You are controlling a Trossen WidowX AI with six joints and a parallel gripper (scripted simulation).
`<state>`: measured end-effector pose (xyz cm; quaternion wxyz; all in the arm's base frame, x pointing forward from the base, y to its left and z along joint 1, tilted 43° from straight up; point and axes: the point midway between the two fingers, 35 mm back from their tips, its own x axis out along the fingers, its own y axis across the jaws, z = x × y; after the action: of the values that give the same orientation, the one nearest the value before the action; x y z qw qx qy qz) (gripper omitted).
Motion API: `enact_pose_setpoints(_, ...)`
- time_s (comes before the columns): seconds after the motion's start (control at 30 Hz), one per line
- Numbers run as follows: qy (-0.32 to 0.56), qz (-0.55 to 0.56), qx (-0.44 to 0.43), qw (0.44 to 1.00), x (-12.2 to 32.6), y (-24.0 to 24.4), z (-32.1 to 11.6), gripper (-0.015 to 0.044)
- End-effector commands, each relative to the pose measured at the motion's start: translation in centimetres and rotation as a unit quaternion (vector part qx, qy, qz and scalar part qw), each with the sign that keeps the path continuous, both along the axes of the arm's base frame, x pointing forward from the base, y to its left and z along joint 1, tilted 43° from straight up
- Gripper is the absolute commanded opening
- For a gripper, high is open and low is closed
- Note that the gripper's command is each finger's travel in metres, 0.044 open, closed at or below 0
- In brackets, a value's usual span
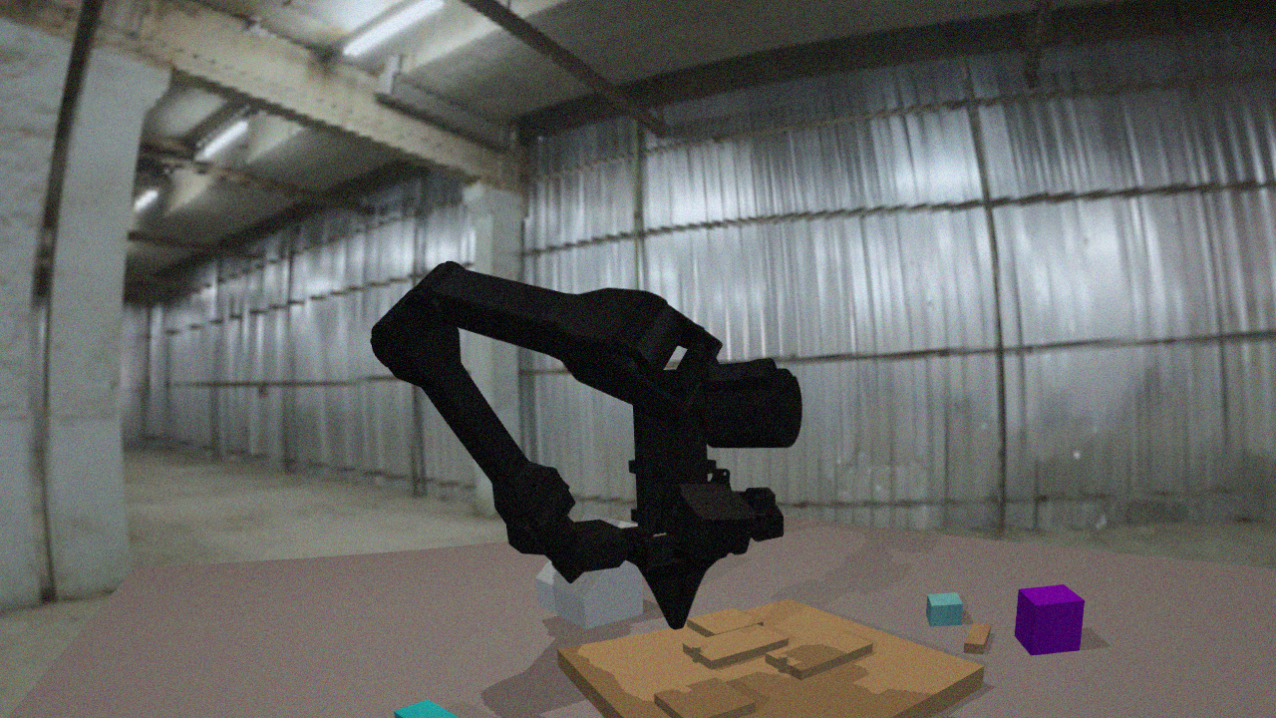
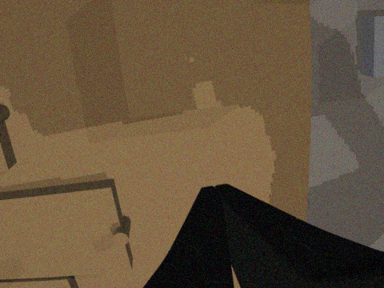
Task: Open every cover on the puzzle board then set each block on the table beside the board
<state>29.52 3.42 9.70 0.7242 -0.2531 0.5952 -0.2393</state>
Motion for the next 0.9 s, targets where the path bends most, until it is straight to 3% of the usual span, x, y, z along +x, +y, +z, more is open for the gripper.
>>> enact_pose_setpoints(0.0,-0.002,-0.003,-0.002,1.0,0.1,-0.2,0.0,0.0)
enact_pose_setpoints(0.87,-0.002,-0.003,-0.001,1.0,0.6,-1.8,-1.9,0.0)
